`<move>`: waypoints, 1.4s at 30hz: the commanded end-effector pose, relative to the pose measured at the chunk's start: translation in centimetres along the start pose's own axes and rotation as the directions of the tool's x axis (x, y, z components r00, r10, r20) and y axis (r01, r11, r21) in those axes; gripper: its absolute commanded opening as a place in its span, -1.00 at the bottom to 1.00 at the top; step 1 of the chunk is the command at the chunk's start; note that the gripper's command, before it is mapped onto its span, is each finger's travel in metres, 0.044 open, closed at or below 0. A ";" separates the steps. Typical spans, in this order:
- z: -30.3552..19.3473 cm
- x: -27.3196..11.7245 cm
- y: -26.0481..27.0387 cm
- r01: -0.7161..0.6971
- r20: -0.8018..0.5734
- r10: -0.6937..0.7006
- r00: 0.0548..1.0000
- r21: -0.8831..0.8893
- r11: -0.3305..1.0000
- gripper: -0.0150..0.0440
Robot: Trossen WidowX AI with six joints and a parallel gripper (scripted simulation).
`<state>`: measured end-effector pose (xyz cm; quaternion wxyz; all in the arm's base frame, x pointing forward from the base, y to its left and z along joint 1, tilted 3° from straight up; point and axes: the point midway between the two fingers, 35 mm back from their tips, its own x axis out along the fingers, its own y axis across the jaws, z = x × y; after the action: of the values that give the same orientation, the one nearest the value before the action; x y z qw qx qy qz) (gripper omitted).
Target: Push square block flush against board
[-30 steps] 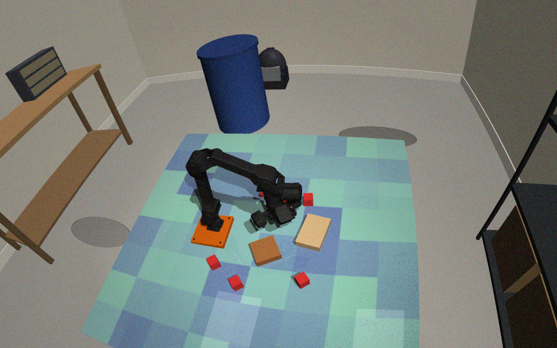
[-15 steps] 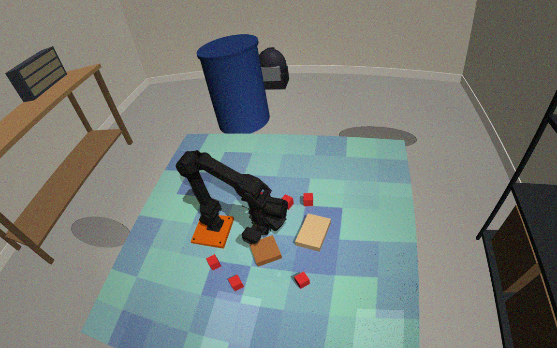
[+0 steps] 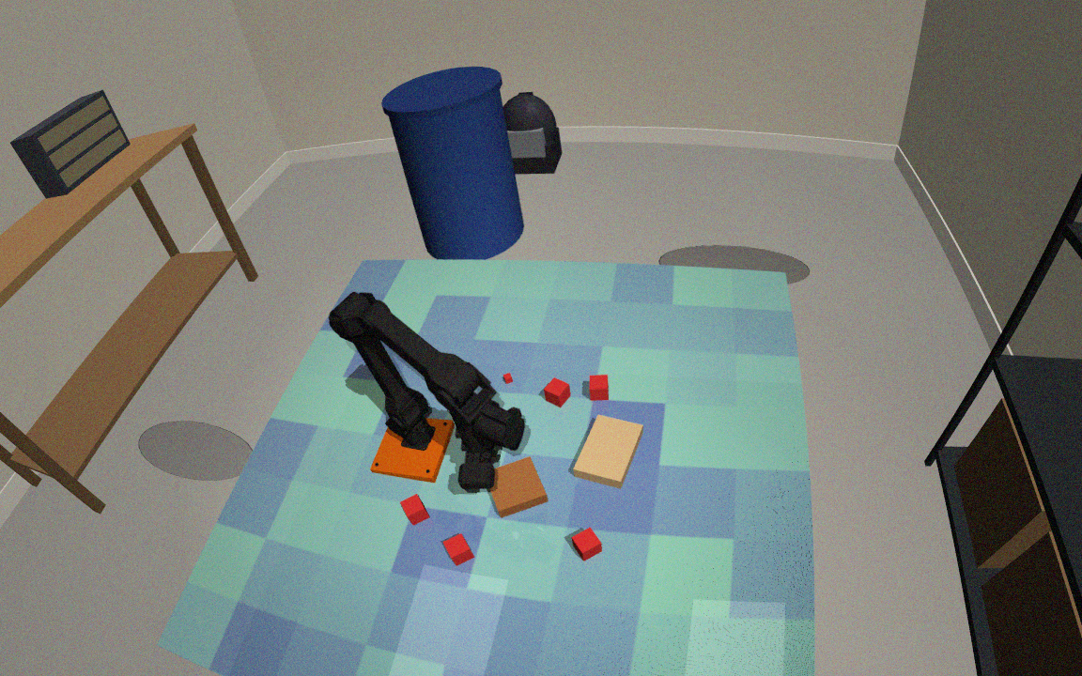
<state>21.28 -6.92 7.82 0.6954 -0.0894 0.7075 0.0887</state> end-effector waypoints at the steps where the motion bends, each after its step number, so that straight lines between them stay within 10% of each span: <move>1: -1.8 0.3 -0.4 -0.004 -0.014 0.002 1.000 -0.143 0.990 -0.49; 42: -2.4 6.1 -0.5 -0.010 -0.018 0.004 1.000 -0.358 0.934 -0.49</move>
<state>18.50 -8.13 1.73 0.6597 -0.2130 0.6861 0.2206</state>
